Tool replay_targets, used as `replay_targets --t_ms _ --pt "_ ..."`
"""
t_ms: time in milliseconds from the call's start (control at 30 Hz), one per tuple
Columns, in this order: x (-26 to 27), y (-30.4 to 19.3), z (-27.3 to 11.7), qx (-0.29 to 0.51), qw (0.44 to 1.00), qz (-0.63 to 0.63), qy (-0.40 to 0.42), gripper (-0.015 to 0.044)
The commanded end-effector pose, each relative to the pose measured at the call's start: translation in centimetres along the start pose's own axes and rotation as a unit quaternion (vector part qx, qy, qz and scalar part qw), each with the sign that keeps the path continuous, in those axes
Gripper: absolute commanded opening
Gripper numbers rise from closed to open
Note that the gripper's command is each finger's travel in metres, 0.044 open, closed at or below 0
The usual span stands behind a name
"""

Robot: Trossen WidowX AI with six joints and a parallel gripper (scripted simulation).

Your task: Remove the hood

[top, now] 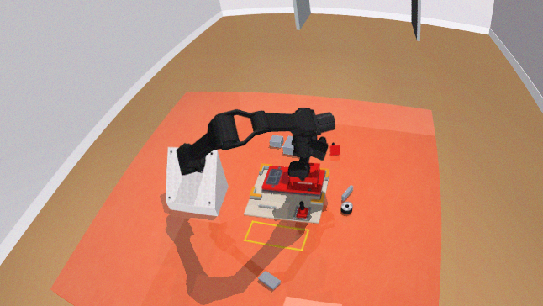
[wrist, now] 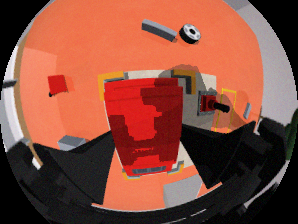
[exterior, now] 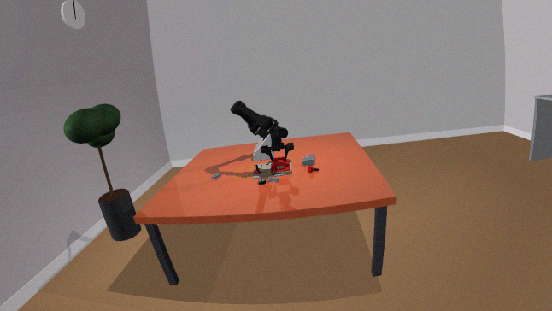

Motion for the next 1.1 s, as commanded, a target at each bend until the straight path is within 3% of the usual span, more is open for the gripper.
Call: replay_targets --t_ms 0,467,1067 --pt "0.0 0.2 -0.4 -0.002 1.000 0.004 0.003 0.0000" --pt "0.1 0.2 -5.0 -0.002 1.000 0.004 0.004 0.0000" --pt "-6.3 0.4 -4.9 -0.001 1.000 -0.002 0.009 0.0000"
Point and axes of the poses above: the point midway between the two fingers, 35 mm back from their tips, its own z axis out along the fingers, its own x axis across the jaws, y = z × x, the point moved 7 cm from there along -z, back along the fingers, and after that the axes turned 1 degree about -z, right-handed, at the moved point
